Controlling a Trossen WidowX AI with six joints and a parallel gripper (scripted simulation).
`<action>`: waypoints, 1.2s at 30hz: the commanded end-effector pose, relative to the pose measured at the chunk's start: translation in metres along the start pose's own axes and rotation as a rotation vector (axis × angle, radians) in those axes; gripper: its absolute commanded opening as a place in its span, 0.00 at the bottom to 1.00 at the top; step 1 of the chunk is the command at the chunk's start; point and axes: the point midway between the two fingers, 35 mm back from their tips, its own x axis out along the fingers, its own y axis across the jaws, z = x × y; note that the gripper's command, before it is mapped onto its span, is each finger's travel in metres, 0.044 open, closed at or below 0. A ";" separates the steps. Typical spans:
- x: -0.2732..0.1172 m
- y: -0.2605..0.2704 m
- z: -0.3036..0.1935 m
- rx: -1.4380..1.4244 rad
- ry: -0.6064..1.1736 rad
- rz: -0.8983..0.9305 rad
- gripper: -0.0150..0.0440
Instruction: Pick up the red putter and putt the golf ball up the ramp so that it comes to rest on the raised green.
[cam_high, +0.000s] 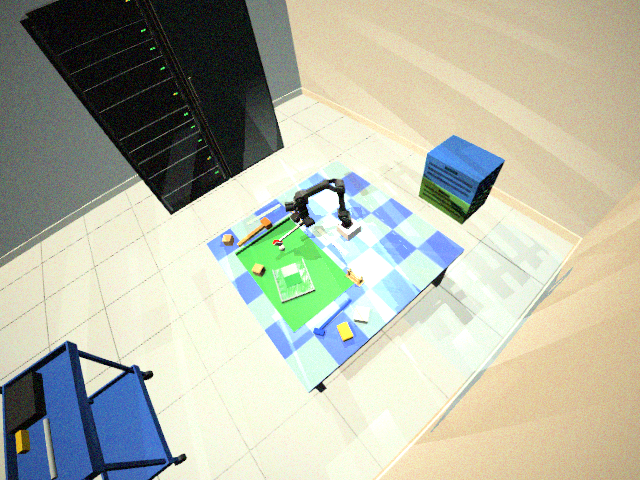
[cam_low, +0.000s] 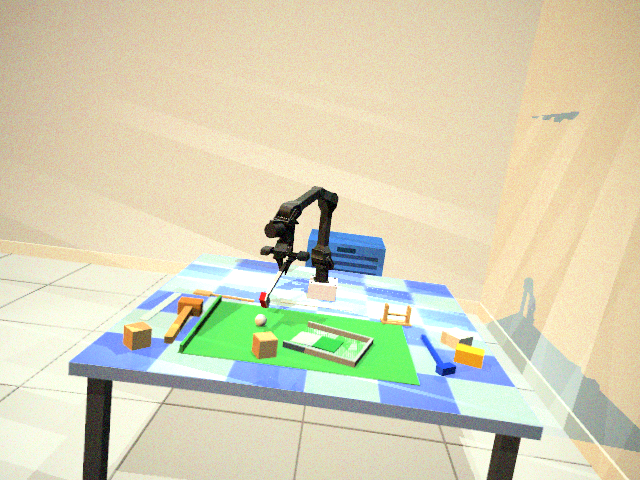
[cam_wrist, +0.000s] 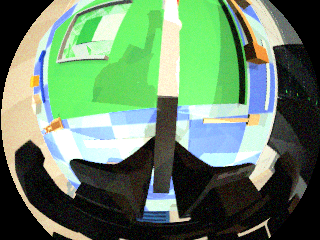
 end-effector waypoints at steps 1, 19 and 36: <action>-0.003 -0.018 -0.009 0.113 0.006 -0.014 0.25; 0.032 -0.029 -0.017 0.181 0.013 -0.021 0.25; 0.055 -0.030 -0.017 0.181 0.013 -0.021 0.25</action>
